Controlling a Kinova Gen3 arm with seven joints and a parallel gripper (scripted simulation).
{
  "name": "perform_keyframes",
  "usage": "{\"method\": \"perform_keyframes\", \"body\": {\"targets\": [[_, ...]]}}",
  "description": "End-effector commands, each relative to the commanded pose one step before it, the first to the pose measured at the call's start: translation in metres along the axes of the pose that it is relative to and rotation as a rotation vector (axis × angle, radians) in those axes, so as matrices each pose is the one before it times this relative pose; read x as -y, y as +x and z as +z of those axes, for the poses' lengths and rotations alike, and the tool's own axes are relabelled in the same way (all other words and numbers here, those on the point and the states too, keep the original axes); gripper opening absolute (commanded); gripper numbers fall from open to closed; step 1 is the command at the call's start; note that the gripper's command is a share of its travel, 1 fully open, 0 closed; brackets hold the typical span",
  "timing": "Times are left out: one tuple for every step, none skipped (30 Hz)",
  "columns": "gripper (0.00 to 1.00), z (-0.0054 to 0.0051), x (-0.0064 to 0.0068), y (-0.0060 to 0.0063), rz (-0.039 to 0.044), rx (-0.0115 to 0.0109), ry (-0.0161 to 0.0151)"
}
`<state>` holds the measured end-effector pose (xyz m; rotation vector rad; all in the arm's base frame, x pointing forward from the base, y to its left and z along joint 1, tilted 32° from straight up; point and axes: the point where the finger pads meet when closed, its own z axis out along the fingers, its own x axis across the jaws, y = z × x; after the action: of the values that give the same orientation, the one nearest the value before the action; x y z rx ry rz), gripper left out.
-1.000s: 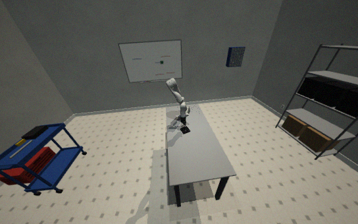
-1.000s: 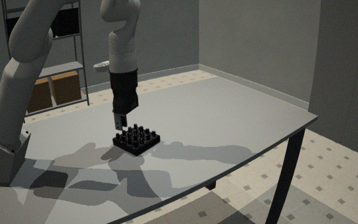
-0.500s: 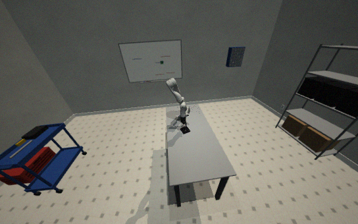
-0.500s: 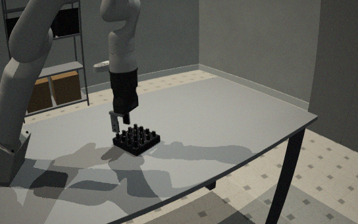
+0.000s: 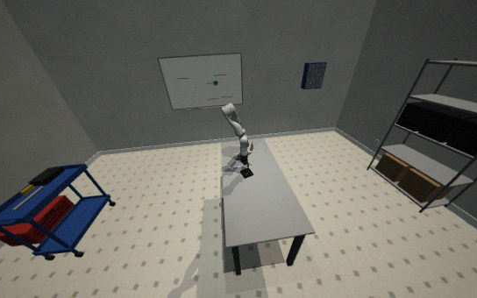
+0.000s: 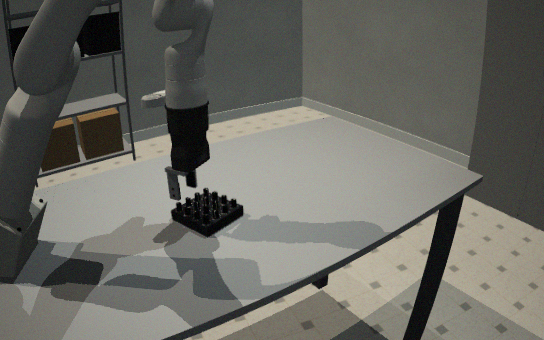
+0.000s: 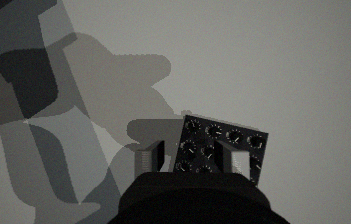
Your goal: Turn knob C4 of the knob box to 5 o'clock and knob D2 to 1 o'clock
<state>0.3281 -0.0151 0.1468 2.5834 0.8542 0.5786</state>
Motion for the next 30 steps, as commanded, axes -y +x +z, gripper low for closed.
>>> {"method": "perform_keyframes", "body": {"targets": [[1.0,-0.00213,-0.00145,0.00096,0.00059,-0.00291,-0.00439],[1.0,-0.00052,0.0,-0.00005,0.00001,0.00011,0.00007],[1.0,-0.00055,0.0,-0.00004,0.00001,0.00008,0.00005],[1.0,0.0,0.0,0.0,0.0,0.0,0.0],[1.0,0.0,0.0,0.0,0.0,0.0,0.0],[1.0,-0.00058,0.0,-0.00002,0.00001,0.00005,0.00004],[1.0,-0.0006,0.0,-0.00001,0.0,0.00002,0.00002],[1.0,-0.00063,0.0,0.00001,0.0,-0.00002,-0.00001],[1.0,-0.00065,0.0,0.00003,-0.00001,-0.00007,-0.00004],[1.0,-0.00067,0.0,0.00006,-0.00001,-0.00012,-0.00007],[1.0,-0.00065,0.00001,0.00001,-0.00001,-0.00002,-0.00001],[1.0,-0.0006,0.00002,-0.00009,0.0,0.00022,0.00015],[1.0,-0.00062,0.00002,-0.00007,0.0,0.00016,0.00011],[1.0,-0.00063,0.00001,-0.00004,0.0,0.0001,0.00007],[1.0,-0.00064,0.00001,-0.00001,0.0,0.00002,0.00003],[1.0,-0.00065,0.0,0.00003,0.0,-0.00006,-0.00003],[1.0,-0.00066,-0.00001,0.00006,0.0,-0.00014,-0.00009],[1.0,-0.00067,-0.00003,0.0001,0.0,-0.00024,-0.00017],[1.0,-0.00058,0.00004,-0.00007,-0.00004,0.0002,0.00012],[1.0,-0.00053,0.00008,-0.00017,-0.00005,0.00045,0.0003],[1.0,0.0,0.0,0.0,0.0,0.0,0.0],[1.0,0.0,0.0,0.0,0.0,0.0,0.0],[1.0,-0.00054,0.00006,-0.00013,-0.00004,0.00034,0.00024],[1.0,-0.00054,0.00004,-0.00008,-0.00002,0.00022,0.00016],[1.0,-0.00055,0.00002,-0.00003,0.0,0.00009,0.00008],[1.0,-0.00055,0.0,0.00002,0.00001,-0.00005,-0.00001],[1.0,-0.00055,-0.00003,0.00007,0.00003,-0.00019,-0.00011],[1.0,-0.00055,-0.00006,0.00013,0.00004,-0.00034,-0.00023],[1.0,-0.00055,-0.00009,0.00019,0.00006,-0.00049,-0.00035],[1.0,-0.0005,0.0,-0.00001,-0.00006,0.0001,-0.00004]]}}
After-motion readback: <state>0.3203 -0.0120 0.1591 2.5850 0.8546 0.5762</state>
